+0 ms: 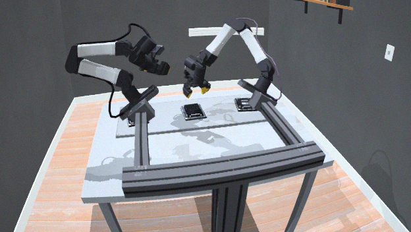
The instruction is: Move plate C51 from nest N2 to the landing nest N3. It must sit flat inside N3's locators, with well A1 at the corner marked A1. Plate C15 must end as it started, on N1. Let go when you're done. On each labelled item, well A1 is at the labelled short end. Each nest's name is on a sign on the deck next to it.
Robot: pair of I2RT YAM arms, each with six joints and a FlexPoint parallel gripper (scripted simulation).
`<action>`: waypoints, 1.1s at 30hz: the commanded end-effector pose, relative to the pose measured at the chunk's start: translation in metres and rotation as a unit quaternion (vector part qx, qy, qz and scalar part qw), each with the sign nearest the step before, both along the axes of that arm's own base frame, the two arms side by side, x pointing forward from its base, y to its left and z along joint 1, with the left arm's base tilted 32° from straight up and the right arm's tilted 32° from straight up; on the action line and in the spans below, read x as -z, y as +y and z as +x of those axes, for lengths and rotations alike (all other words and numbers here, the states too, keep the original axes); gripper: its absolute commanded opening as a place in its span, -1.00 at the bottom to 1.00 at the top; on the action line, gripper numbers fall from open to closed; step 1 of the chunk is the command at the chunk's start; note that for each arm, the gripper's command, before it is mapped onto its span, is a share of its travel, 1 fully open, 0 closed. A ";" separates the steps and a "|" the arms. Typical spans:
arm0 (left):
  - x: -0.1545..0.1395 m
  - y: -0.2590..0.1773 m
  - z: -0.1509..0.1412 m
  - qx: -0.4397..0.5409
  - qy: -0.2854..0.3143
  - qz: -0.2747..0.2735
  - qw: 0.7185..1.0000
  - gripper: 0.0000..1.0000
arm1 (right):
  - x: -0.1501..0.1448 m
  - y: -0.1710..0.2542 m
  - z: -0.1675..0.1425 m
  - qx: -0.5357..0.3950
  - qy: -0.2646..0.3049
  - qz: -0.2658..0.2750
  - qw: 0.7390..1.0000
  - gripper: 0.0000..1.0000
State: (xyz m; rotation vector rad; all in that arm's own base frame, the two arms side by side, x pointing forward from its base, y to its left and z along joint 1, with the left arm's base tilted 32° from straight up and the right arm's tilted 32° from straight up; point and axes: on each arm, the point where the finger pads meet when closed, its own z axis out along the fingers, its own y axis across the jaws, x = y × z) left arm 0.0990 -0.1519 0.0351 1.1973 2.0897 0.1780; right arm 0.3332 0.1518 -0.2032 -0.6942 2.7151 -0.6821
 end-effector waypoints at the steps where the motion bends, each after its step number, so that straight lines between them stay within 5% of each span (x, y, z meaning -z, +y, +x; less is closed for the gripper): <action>1: -0.002 -0.001 0.000 -0.001 -0.003 -0.003 1.000 1.00 | -0.012 0.018 0.001 -0.101 -0.023 0.030 0.994 1.00; 12: -0.002 -0.001 0.000 -0.001 -0.003 -0.003 1.000 1.00 | -0.018 0.000 -0.024 -0.151 0.000 0.019 0.988 1.00; 33: -0.002 -0.001 0.000 -0.001 -0.003 -0.003 1.000 1.00 | -0.019 0.001 -0.020 -0.149 -0.005 0.018 0.989 1.00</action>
